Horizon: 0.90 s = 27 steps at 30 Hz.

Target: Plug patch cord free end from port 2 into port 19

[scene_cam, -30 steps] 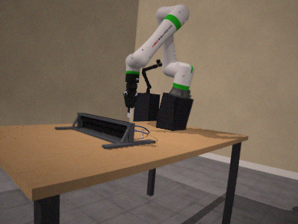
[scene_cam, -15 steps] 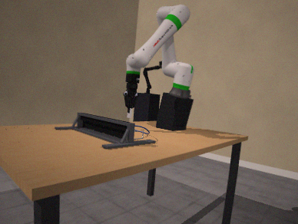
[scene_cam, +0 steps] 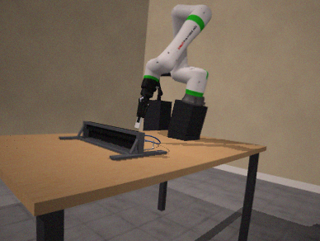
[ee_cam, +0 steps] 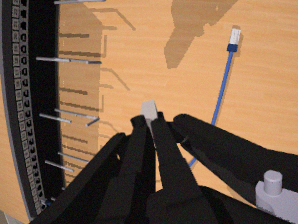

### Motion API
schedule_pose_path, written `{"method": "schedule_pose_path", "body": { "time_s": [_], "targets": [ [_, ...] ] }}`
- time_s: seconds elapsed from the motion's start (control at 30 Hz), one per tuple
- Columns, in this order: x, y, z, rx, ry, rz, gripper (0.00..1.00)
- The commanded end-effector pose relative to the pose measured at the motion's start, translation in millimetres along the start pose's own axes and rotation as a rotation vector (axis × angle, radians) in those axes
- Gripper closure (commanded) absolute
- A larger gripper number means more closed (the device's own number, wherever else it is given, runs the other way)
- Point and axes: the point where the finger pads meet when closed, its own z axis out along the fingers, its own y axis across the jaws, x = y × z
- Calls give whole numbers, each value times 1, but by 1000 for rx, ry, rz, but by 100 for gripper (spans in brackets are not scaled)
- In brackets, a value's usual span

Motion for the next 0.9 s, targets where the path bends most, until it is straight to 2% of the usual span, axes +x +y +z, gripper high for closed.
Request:
{"method": "schedule_pose_path", "body": {
  "time_s": [0.0,0.1,0.13,0.47,0.6,0.67,0.7,0.87],
  "targets": [
    [-17,-31,3,92,30,-137,100],
    [-21,-37,3,108,40,-168,100],
    [-33,-56,2,156,70,-256,100],
    [-74,-106,-12,289,195,-537,100],
    [-91,-122,-21,334,261,-653,100],
    [-91,-122,-21,334,261,-653,100],
    [-103,-132,-29,361,313,-734,100],
    [-121,-144,-44,393,403,-861,100]
  ]
}}
